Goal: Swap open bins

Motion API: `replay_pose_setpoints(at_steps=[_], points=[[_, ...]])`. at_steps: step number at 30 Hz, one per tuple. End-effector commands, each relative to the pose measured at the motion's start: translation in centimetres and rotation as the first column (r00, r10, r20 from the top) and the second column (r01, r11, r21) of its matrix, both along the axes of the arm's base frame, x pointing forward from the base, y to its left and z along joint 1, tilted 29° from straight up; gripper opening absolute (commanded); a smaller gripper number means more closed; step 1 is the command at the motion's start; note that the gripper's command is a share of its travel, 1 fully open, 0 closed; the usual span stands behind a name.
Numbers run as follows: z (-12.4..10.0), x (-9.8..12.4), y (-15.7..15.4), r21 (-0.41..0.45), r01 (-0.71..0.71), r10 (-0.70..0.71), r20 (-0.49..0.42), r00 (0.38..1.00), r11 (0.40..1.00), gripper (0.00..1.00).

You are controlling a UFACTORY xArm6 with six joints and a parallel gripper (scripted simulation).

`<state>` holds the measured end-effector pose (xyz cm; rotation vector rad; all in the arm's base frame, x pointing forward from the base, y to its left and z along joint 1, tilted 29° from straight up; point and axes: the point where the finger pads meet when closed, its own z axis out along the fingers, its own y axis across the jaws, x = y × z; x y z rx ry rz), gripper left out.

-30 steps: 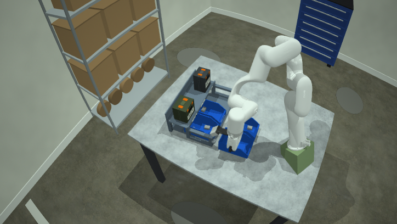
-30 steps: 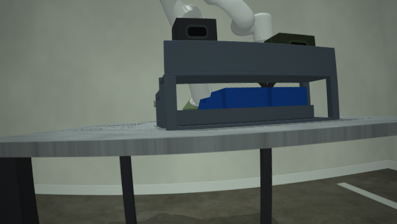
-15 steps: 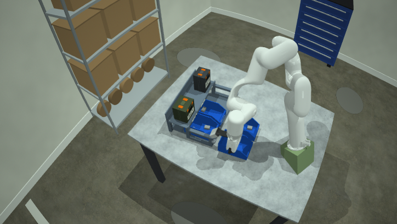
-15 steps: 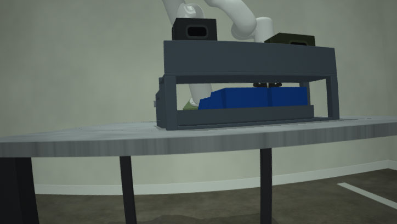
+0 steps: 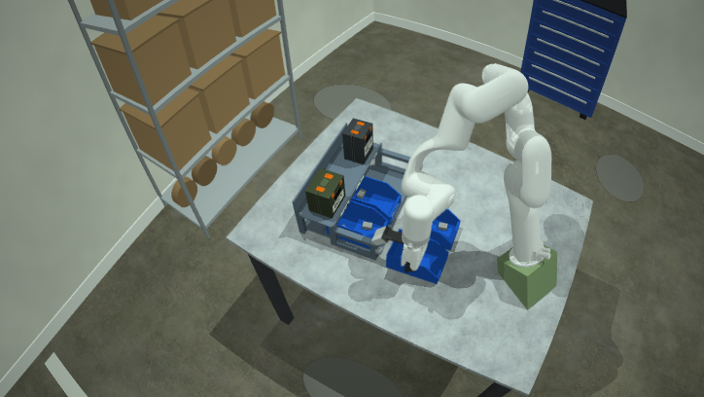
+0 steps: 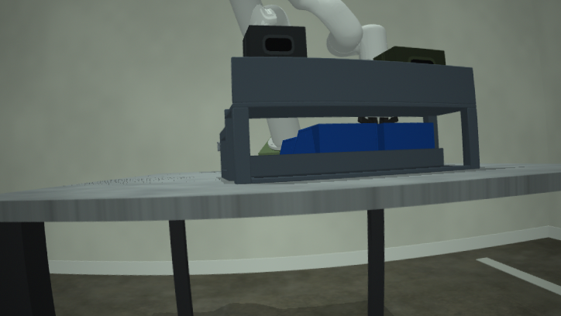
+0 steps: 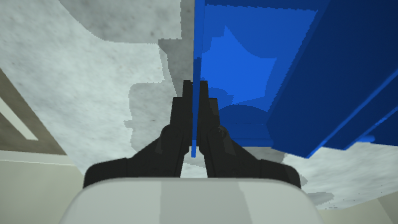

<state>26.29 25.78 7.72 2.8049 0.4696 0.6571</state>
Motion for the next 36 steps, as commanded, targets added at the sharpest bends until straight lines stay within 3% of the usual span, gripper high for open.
replay_pose_setpoints(at_steps=[1, 26, 27, 36], points=[[-0.01, 0.09, 0.09, 0.002, -0.001, 0.001, 0.001, 1.000, 1.000, 0.00], [-0.53, 0.37, -0.01, 0.002, -0.001, 0.001, 0.001, 1.000, 1.000, 0.00], [-0.53, 0.37, -0.01, 0.002, -0.001, 0.001, 0.001, 1.000, 1.000, 0.26], [-0.53, 0.37, -0.01, 0.002, -0.001, 0.001, 0.001, 1.000, 1.000, 0.26]])
